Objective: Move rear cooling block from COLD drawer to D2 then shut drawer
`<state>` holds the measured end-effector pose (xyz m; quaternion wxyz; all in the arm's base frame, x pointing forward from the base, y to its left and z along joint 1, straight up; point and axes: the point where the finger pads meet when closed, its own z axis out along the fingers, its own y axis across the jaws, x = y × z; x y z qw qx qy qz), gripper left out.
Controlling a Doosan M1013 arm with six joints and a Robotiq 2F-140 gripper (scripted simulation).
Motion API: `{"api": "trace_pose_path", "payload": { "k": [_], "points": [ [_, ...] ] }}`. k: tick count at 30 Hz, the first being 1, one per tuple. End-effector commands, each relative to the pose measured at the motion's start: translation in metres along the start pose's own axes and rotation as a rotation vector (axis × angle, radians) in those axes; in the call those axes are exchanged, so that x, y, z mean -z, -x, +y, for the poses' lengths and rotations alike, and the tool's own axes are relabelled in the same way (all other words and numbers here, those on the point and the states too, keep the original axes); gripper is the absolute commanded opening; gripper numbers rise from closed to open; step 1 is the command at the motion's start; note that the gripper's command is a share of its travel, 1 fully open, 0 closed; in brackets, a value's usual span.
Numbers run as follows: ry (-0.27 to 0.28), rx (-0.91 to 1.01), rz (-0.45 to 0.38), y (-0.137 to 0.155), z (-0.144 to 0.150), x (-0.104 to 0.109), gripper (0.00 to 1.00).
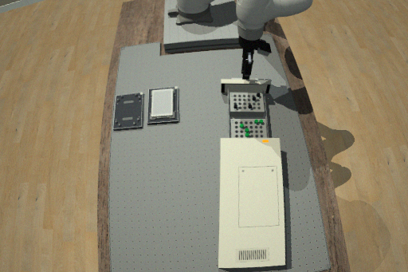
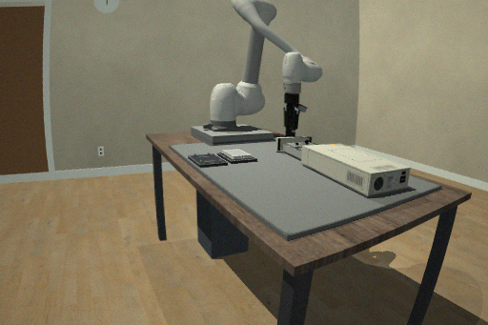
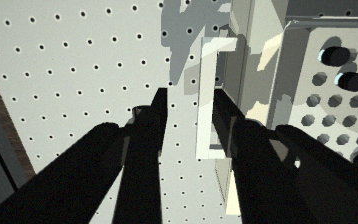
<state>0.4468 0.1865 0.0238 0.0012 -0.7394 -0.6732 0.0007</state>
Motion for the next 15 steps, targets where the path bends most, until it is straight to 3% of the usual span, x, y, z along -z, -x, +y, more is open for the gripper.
{"api": "trace_pose_path", "payload": {
  "k": [1, 15],
  "points": [
    [-0.004, -0.008, 0.002, -0.0001, -0.0041, -0.0013, 0.34],
    [-0.003, -0.008, 0.002, -0.0005, -0.0076, -0.0008, 0.34]
  ]
}}
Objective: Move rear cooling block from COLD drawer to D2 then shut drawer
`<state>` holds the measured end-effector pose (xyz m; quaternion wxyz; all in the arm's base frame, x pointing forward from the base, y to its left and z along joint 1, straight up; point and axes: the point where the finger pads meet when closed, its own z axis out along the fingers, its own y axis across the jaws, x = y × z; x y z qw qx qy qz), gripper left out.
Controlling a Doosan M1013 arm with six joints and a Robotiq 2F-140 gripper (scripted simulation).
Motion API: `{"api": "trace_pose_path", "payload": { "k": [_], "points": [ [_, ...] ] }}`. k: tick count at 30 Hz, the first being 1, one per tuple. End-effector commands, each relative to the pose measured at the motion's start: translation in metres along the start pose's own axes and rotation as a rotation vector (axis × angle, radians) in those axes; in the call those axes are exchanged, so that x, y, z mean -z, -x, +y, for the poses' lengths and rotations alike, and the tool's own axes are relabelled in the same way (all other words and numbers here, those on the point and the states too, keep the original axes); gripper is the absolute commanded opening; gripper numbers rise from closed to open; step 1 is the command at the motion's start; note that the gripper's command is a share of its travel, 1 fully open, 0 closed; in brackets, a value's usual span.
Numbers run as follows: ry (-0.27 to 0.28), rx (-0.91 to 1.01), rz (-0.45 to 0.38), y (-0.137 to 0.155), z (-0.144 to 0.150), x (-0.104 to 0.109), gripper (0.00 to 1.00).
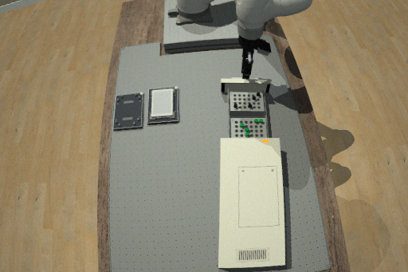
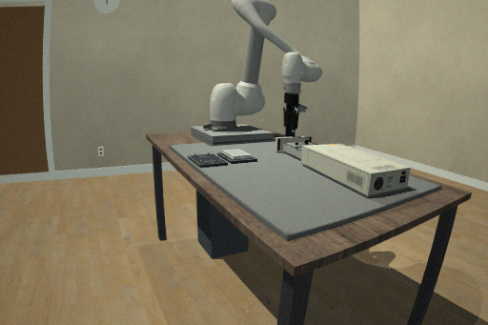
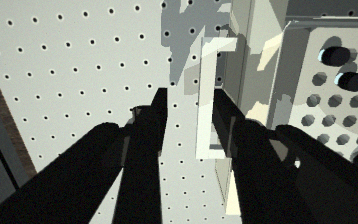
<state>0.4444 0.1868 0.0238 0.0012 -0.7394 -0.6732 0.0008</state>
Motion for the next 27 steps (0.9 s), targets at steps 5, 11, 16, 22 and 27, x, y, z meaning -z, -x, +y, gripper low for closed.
{"api": "trace_pose_path", "payload": {
  "k": [5, 11, 16, 22, 27],
  "points": [
    [-0.003, -0.008, 0.002, -0.0002, -0.0061, -0.0010, 0.34],
    [-0.003, -0.008, 0.002, -0.0005, -0.0081, -0.0007, 0.34],
    [-0.003, -0.008, 0.002, -0.0005, -0.0098, -0.0007, 0.34],
    [-0.003, -0.008, 0.002, -0.0002, -0.0111, -0.0010, 0.34],
    [-0.003, -0.008, 0.002, -0.0005, -0.0128, -0.0007, 0.34]
  ]
}}
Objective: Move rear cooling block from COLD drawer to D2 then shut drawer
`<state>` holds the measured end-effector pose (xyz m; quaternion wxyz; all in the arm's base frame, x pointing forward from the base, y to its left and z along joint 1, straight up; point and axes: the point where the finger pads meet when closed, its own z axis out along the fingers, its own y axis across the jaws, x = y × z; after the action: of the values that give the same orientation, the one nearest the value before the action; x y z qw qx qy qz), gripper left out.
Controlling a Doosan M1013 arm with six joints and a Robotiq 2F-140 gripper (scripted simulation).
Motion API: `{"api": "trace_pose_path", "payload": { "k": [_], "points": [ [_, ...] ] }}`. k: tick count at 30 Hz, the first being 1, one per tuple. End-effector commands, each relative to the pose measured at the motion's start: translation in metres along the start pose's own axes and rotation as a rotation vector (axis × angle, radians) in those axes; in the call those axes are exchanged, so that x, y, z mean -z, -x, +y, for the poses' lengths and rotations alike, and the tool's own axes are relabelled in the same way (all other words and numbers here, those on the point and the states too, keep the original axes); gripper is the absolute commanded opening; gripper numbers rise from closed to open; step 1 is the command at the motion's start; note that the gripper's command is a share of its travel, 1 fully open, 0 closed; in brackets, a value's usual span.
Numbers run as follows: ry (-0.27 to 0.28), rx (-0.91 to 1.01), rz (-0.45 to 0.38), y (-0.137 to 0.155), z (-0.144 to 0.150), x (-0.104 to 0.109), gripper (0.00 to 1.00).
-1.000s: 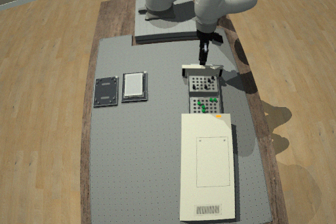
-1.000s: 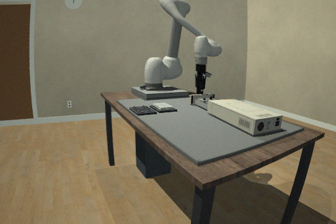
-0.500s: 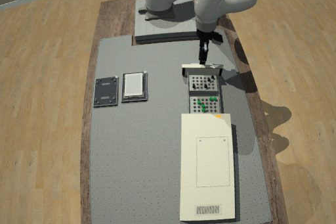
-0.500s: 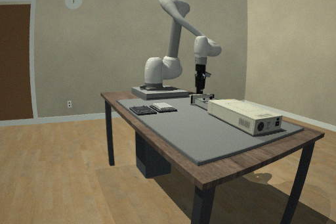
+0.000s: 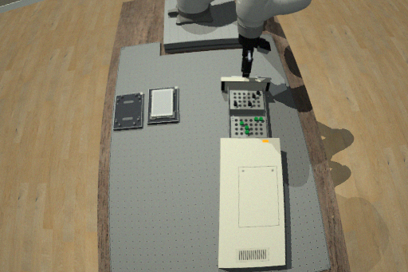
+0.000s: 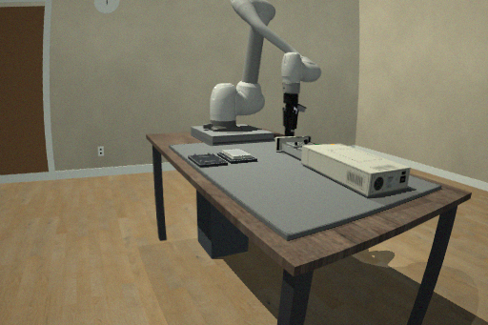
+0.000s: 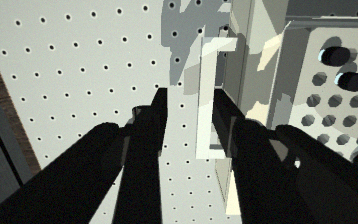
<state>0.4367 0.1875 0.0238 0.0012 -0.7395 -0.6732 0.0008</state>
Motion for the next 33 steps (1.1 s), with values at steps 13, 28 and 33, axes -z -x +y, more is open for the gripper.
{"api": "trace_pose_path", "payload": {
  "k": [13, 28, 33],
  "points": [
    [-0.003, -0.008, 0.002, -0.0003, -0.0088, -0.0009, 0.34],
    [-0.003, -0.008, 0.003, -0.0005, -0.0131, -0.0007, 0.34],
    [-0.003, -0.008, 0.002, -0.0005, -0.0148, -0.0007, 0.34]
  ]
}}
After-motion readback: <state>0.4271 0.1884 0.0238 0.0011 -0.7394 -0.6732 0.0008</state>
